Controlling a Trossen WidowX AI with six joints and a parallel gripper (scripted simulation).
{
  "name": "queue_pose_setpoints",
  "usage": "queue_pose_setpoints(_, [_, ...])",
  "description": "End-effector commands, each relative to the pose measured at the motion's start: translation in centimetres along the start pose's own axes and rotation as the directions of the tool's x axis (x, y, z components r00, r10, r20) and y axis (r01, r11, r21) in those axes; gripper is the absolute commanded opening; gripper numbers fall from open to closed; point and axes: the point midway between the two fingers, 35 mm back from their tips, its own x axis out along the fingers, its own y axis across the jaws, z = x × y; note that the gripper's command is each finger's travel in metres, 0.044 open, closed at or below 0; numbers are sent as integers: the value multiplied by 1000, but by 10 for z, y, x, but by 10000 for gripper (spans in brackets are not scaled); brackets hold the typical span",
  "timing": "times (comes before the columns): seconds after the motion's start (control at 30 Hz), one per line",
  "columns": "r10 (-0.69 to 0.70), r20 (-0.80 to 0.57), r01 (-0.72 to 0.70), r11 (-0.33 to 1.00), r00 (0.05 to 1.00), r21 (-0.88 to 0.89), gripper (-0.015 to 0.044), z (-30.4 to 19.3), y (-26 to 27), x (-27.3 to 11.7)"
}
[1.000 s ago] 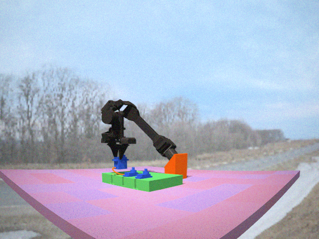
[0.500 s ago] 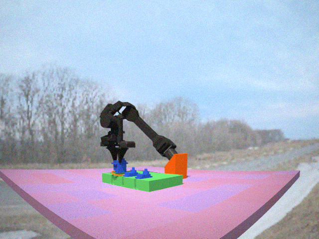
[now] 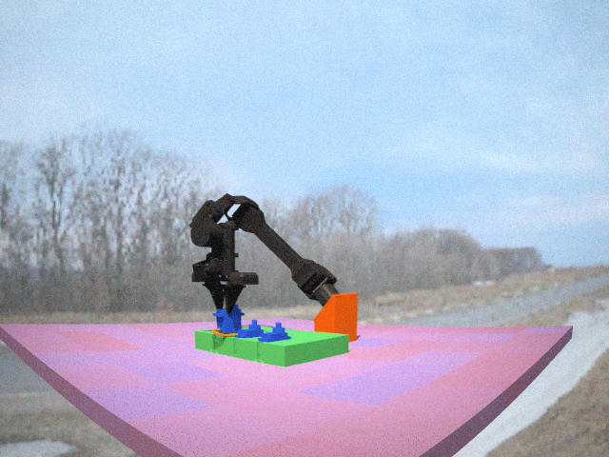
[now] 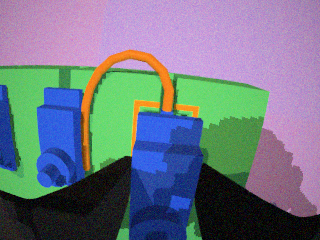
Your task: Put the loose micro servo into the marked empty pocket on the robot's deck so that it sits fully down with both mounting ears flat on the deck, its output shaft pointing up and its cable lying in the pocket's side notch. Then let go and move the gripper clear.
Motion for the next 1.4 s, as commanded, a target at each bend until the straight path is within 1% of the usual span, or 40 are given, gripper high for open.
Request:
queue_pose_setpoints(0.0, [-4,4,4,1000,1000,-5,0,0,0,3])
queue_pose_setpoints(1.27, [-6,4,6,1000,1000,-5,0,0,-1,46])
queue_pose_setpoints(1.37, [-5,4,5,1000,1000,-5,79,0,-1,44])
